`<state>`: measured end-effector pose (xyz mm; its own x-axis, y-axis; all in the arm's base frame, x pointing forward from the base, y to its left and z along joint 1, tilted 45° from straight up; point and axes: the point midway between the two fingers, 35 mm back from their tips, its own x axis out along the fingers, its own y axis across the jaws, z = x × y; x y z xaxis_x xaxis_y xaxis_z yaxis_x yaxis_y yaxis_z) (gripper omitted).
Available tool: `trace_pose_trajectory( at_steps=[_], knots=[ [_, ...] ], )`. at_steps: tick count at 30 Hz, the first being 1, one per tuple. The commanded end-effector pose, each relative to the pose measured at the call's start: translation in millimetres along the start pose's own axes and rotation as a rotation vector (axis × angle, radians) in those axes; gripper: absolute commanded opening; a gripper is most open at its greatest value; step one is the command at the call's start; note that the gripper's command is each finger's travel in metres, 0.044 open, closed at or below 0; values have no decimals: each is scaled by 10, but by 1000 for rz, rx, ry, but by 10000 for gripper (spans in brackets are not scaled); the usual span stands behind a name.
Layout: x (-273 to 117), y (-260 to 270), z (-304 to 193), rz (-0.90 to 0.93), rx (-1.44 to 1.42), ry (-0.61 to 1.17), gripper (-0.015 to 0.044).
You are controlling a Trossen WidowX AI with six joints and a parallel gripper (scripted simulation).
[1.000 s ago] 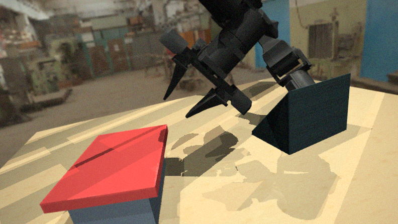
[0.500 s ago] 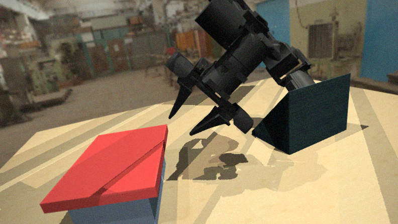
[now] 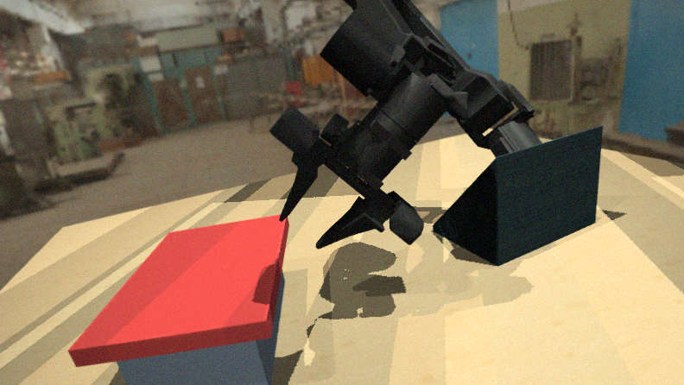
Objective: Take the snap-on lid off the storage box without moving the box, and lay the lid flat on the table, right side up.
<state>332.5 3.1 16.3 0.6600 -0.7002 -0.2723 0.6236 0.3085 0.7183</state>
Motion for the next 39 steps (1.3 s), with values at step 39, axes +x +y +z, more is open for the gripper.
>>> trace_pose_trajectory(
  at_steps=[39],
  knots=[
    [488, -7, 33, 13, -10, -5, 83]
  ],
)
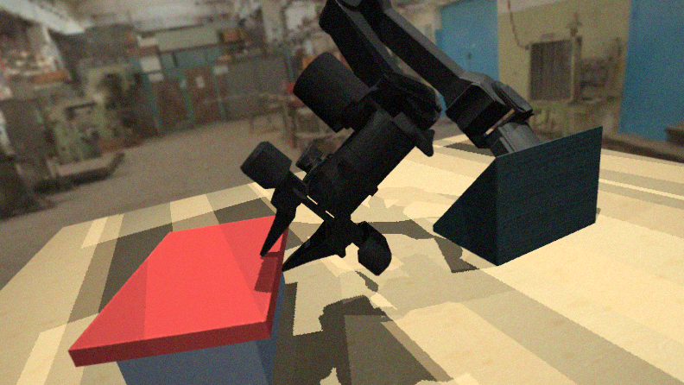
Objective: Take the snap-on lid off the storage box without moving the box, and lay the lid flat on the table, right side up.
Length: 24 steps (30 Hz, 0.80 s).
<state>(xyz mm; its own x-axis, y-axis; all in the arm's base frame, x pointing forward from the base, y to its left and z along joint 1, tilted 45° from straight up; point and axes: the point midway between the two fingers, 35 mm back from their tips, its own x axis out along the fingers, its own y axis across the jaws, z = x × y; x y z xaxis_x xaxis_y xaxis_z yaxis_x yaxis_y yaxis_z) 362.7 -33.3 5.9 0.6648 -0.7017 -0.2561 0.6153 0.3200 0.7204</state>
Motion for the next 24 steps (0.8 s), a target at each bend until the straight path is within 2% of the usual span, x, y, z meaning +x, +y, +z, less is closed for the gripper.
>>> trace_pose_trajectory(
  at_steps=[1, 2, 5, 24],
  knots=[
    [6, -8, -9, -1, -8, 4, 77],
    [6, -8, -9, -1, -8, 4, 70],
    [6, -8, -9, -1, -8, 4, 0],
    [-21, 29, 0, 0, -1, 0, 0]
  ],
)
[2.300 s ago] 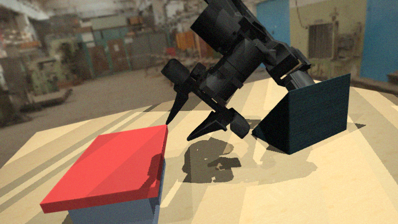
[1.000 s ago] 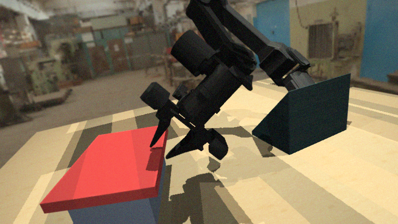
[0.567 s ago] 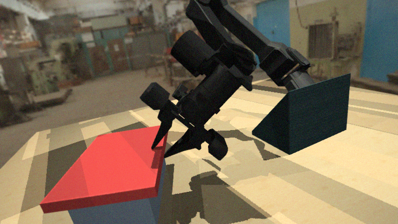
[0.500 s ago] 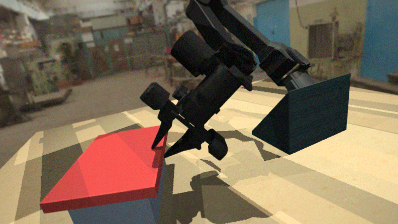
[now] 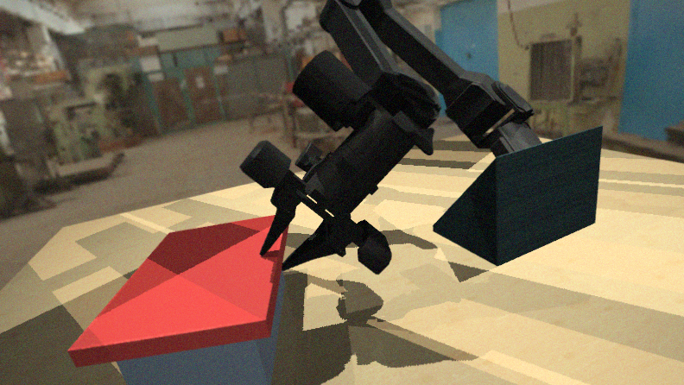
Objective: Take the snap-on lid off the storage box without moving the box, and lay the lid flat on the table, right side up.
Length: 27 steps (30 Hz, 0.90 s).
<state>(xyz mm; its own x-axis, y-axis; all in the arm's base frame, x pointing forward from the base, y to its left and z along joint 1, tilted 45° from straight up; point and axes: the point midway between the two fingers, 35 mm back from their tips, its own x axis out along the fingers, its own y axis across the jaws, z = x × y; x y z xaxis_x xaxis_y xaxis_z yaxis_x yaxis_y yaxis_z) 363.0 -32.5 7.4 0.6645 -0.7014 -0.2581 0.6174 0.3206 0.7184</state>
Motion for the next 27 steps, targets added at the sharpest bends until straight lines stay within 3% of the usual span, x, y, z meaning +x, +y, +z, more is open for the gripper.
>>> trace_pose_trajectory(
  at_steps=[1, 27],
  knots=[
    [-15, 15, -3, 2, 2, -1, 0],
    [-55, 50, -1, 1, 2, -1, 0]
  ],
)
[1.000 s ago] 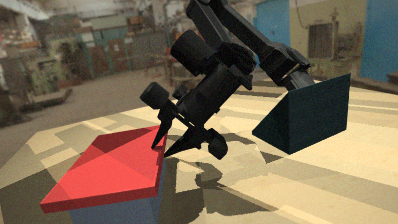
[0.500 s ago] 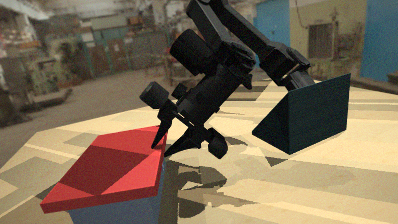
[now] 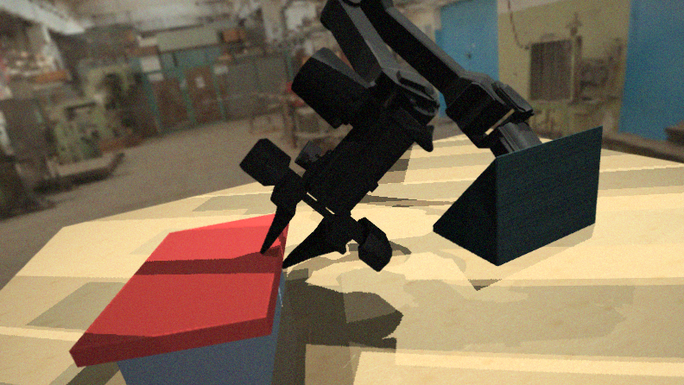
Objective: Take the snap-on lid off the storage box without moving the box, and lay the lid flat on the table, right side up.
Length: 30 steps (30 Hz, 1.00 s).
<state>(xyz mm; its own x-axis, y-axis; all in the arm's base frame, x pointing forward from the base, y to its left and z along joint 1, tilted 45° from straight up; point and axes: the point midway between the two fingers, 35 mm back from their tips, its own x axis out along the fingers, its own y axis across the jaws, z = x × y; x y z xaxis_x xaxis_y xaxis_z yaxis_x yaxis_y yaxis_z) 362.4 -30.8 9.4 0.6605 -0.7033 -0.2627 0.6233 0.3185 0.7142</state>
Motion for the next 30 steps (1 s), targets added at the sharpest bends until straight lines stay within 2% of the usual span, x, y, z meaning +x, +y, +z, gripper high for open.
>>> trace_pose_trajectory(
  at_steps=[1, 30],
  knots=[
    [-36, 35, -6, 8, 6, -1, 0],
    [-77, 76, -2, 8, 6, -1, 0]
  ],
)
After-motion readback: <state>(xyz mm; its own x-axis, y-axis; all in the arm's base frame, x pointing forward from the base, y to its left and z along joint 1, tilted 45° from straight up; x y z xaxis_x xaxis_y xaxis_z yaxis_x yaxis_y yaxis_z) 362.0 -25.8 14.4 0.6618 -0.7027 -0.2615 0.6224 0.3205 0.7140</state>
